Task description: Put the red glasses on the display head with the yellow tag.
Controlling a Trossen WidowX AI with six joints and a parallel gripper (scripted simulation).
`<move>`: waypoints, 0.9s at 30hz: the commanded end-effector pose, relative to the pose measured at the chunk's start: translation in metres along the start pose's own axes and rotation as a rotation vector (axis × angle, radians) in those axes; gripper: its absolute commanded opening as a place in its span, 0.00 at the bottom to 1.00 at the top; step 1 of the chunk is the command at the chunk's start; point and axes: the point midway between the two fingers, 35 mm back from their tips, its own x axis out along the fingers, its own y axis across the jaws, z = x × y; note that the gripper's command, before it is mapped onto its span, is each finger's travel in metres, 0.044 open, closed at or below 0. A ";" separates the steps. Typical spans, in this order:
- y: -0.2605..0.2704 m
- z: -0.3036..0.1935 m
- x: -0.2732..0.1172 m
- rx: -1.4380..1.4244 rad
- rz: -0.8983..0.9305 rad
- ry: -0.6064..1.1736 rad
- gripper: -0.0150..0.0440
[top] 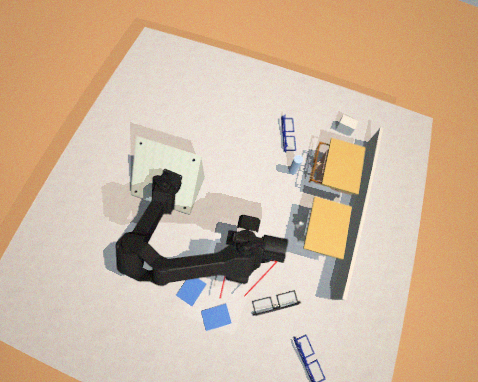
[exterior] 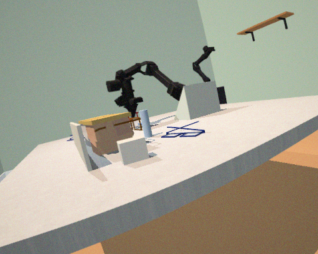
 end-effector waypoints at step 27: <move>0.001 -0.009 -0.028 0.001 0.007 -0.001 0.25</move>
